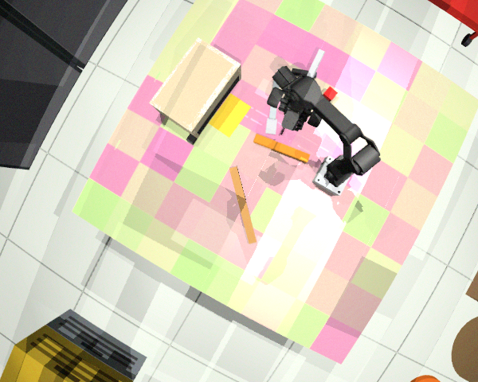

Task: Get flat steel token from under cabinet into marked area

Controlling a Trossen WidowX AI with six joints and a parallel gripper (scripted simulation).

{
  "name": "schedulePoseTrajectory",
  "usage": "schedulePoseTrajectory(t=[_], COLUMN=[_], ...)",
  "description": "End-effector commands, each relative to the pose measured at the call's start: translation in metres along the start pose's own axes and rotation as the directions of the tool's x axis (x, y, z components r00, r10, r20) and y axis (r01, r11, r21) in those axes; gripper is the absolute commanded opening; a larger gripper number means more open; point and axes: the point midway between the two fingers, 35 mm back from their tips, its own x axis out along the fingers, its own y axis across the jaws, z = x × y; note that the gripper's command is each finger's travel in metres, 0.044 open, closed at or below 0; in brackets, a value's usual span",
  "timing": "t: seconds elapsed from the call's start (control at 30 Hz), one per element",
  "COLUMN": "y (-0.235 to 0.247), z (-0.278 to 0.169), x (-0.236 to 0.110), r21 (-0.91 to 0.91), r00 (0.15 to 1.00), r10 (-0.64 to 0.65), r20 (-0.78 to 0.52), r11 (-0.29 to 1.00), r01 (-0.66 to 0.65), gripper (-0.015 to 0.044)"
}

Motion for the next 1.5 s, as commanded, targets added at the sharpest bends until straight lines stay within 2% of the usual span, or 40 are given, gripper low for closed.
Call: schedulePoseTrajectory(t=[0.0, 1.47], y=[-0.001, -0.001], z=[0.004, 0.062], x=[-0.003, -0.002], r21=[0.003, 0.003], r00=[1.0, 1.0], r10=[-0.011, -0.012], r20=[-0.02, -0.014], r11=[1.0, 1.0], r01=[0.011, 0.012], gripper=[0.0, 0.0])
